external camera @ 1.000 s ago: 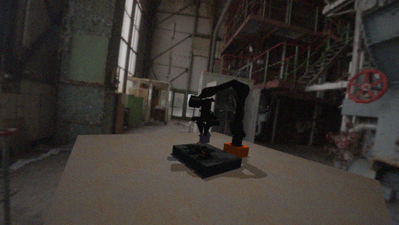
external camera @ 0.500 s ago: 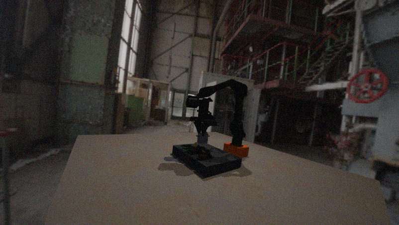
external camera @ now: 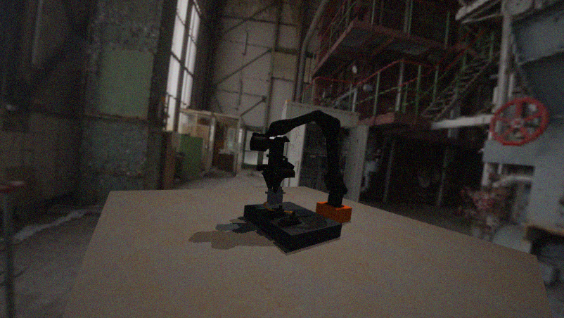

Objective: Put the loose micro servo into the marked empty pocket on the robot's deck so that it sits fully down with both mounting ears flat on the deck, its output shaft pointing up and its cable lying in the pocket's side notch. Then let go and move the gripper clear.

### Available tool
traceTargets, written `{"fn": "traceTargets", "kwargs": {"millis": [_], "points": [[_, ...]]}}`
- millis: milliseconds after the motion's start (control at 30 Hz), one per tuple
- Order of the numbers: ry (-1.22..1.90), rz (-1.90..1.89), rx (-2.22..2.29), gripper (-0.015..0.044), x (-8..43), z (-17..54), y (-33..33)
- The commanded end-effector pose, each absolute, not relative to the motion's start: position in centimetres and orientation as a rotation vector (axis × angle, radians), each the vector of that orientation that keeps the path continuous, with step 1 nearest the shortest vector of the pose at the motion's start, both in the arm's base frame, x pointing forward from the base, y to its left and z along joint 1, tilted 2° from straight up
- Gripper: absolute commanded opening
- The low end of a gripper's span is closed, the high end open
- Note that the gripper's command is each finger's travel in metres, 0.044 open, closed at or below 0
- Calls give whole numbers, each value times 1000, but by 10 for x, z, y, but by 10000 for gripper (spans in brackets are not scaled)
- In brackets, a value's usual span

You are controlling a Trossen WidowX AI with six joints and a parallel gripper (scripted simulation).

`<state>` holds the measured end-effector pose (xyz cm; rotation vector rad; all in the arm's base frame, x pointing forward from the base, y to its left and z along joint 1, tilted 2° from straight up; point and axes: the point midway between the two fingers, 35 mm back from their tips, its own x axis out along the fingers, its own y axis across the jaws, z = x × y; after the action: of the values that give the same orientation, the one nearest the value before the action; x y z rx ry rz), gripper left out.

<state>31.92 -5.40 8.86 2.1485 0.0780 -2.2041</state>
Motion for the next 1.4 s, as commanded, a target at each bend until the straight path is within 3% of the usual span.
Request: {"fn": "traceTargets", "kwargs": {"millis": [0, 1367], "points": [[69, -2183, 2170, 0, 339, 94, -53], [56, -2187, 2178, 0, 357, 73, -53]]}}
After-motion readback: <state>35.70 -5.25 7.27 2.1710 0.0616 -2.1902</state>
